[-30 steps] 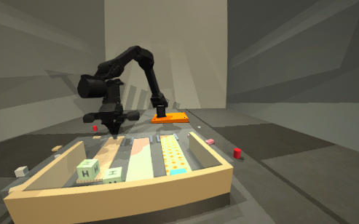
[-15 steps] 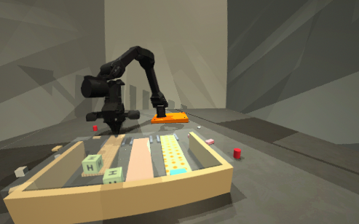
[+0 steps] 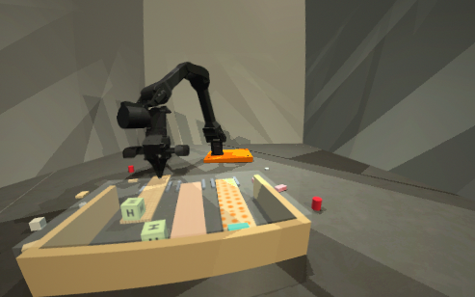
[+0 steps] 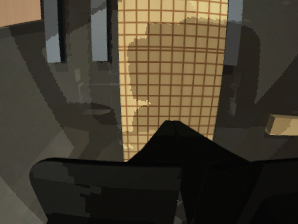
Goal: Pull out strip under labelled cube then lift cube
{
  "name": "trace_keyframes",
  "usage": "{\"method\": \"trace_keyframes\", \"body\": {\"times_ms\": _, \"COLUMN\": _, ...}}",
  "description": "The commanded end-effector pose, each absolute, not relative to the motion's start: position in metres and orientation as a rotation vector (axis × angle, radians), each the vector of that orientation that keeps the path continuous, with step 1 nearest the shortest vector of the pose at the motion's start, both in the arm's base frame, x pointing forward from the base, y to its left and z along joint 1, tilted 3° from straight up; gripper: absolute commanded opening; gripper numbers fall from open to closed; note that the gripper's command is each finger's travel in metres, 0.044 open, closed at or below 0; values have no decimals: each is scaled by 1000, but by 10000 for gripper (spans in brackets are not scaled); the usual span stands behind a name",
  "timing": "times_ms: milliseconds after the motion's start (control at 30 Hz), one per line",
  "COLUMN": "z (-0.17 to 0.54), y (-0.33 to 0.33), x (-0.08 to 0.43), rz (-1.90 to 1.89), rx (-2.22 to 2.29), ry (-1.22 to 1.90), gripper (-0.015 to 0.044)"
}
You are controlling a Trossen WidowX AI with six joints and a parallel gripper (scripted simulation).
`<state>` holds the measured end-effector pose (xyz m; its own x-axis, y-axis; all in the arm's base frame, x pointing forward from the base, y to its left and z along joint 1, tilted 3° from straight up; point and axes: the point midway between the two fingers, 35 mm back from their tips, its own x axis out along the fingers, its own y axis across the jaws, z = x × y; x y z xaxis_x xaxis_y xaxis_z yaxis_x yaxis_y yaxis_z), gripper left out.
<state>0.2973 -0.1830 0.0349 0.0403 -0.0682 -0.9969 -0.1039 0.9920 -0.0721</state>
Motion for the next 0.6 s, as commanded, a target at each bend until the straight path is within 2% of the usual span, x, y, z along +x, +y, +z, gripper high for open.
{"method": "trace_keyframes", "body": {"times_ms": 0, "z": 28, "y": -184, "x": 283, "rz": 32, "rx": -127, "ry": 1560, "gripper": 0}}
{"method": "trace_keyframes", "body": {"times_ms": 567, "z": 27, "y": -187, "x": 258, "rz": 31, "rx": -127, "ry": 1562, "gripper": 0}}
